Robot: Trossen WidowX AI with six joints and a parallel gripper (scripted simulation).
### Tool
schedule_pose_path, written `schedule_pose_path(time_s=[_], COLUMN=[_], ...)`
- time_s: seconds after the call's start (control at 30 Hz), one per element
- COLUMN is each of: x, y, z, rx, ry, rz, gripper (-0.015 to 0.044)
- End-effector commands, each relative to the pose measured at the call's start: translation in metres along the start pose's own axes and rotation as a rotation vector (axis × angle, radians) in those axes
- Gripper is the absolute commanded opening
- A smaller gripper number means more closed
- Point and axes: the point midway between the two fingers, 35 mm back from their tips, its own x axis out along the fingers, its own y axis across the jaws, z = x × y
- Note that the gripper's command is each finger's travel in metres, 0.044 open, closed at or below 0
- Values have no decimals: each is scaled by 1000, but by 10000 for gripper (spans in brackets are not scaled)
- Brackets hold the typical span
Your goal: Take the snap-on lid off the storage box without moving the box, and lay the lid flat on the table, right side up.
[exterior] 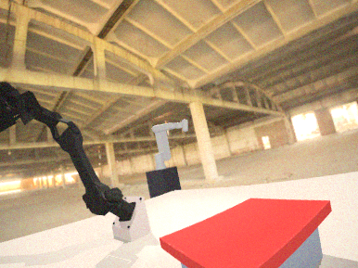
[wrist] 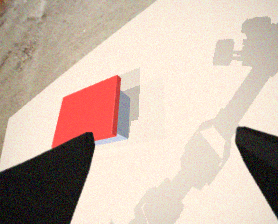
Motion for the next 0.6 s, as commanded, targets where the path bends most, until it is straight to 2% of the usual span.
schedule_pose_path(time_s=[0.0,0.17,0.3,0.37,0.57], x=[3,55,97,108,193], y=[-1,-21,-27,-26,5], z=[-1,-12,-18,-19,-36], rx=[2,153,308,340,573], ry=[9,156,257,280,447], rz=[7,65,54,49,-52], gripper=[374,243,235,235,235])
